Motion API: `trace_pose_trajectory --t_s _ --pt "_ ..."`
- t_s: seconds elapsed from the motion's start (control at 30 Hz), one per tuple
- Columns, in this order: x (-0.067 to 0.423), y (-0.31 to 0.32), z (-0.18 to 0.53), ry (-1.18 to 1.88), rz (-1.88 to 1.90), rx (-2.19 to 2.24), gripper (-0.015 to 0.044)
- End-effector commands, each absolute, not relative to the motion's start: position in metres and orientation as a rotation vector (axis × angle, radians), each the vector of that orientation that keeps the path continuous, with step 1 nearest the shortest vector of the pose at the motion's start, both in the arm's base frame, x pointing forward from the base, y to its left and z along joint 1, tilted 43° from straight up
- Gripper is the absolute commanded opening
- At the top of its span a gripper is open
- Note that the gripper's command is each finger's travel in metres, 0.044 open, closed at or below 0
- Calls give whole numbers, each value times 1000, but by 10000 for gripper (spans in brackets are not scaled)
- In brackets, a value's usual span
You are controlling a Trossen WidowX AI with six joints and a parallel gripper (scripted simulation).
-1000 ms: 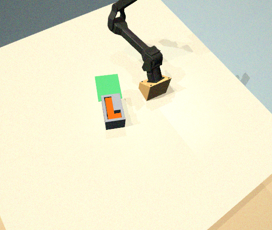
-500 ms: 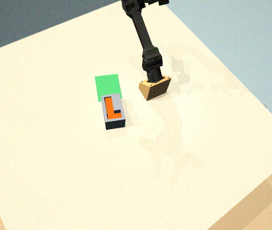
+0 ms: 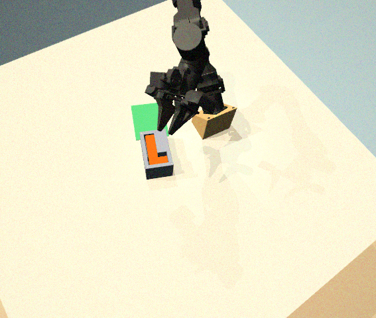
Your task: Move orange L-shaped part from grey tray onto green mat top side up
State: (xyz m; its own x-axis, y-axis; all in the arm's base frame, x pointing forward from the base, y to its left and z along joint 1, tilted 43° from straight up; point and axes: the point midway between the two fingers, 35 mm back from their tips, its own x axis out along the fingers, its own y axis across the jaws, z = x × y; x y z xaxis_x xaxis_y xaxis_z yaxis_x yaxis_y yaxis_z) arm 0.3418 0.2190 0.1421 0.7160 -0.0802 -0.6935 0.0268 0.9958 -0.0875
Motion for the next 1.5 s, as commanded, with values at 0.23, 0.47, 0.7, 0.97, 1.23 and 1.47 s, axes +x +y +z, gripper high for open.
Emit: trace_pose_trajectory --t_s 0.23,0.47,0.7,0.97,1.23,1.47 --pt "320 78 19 1303 -789 -98 180" --pt "298 40 3 1429 -1037 -122 180" --pt "297 35 -3 1429 -1037 -122 180" --pt "283 -8 -52 1427 -1039 -124 180" --pt "283 -8 -52 1427 -1039 -124 180" --pt "282 -12 -56 1427 -1039 -124 180"
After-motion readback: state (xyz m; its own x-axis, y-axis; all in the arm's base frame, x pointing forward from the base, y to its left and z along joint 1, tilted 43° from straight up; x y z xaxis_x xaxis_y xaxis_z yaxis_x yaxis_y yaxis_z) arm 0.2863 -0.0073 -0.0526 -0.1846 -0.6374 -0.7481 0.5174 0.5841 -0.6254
